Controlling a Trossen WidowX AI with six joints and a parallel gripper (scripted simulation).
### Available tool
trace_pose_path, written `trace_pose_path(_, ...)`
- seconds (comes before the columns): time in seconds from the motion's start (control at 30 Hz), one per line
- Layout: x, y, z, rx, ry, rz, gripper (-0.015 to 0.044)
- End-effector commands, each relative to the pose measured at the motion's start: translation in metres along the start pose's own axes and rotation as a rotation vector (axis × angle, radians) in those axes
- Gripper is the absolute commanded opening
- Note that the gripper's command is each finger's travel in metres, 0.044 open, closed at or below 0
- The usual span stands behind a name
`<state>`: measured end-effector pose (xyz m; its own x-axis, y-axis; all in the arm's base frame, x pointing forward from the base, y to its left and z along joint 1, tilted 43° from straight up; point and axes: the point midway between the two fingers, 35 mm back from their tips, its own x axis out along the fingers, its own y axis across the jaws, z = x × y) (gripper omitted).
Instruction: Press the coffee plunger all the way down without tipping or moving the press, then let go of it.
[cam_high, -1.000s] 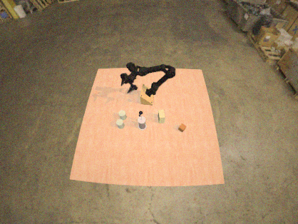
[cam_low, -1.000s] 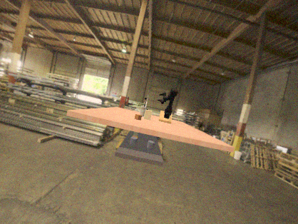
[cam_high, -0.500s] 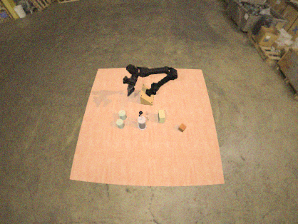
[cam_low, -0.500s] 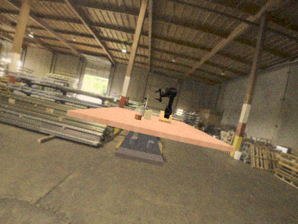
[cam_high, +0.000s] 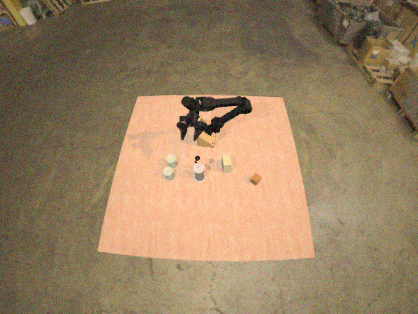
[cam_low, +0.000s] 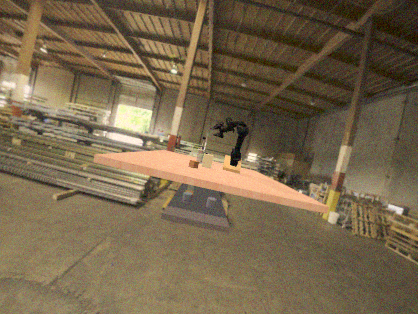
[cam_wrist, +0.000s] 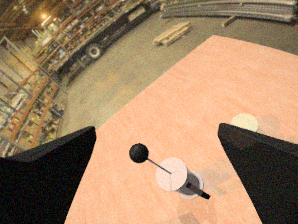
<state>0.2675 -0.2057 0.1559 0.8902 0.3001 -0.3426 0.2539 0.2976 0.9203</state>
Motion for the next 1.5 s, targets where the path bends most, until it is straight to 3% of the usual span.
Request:
trace_pose_path(0.0,0.021,0.054,-0.019,-0.589,0.118,0.012,0.044)
trace_pose_path(0.33,0.045,0.025,-0.064,-0.589,0.117,0.013,0.044)
trace_pose_path(1.47,0.083,0.026,-0.07,-0.592,0.117,0.018,0.044)
